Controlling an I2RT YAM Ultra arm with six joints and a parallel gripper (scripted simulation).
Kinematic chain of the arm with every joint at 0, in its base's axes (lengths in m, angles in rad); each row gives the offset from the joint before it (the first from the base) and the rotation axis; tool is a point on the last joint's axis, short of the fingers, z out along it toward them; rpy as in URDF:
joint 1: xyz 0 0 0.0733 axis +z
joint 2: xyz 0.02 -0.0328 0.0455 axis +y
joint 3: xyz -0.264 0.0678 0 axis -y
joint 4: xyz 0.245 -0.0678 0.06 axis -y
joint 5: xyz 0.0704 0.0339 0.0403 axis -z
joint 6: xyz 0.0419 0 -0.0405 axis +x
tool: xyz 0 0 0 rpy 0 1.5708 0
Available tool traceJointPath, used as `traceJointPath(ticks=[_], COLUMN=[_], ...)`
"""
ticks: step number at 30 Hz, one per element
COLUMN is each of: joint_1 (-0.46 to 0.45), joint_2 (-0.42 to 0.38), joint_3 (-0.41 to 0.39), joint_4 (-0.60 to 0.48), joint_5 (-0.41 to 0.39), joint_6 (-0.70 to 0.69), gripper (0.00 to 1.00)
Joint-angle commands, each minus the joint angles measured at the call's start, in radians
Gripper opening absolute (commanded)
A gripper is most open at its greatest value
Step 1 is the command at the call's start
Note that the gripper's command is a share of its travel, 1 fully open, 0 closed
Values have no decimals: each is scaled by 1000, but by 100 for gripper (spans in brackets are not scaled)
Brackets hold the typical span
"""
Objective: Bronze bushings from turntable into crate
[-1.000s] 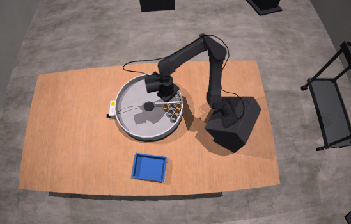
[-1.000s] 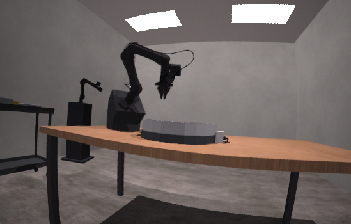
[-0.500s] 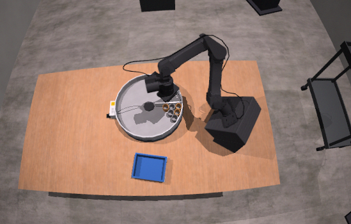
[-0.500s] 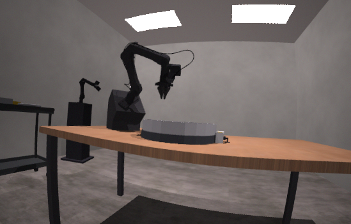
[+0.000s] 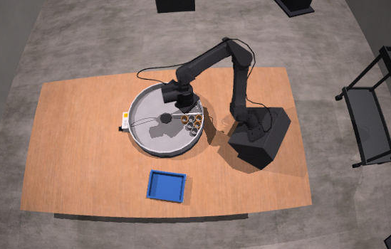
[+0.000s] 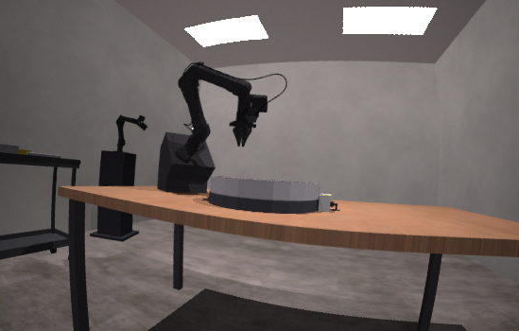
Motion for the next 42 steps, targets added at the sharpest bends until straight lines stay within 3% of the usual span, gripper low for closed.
traceJointPath(ticks=[1,15,18,22,26,28,31,35,42], joint_1=[0,-6,-68,-239,-345,-357,-369,-374,-366], joint_2=[-14,-11,28,103,204,211,186,227,220], joint_3=[29,29,-38,-110,-129,-87,-89,-102,-102], joint_4=[-14,-6,83,303,470,493,511,527,531], joint_5=[-2,-5,-39,-108,-180,-198,-215,-229,-232], joint_6=[-5,-9,-64,-217,-317,-336,-346,-348,-349], gripper=[18,15,15,15,15,15,15,15,15])
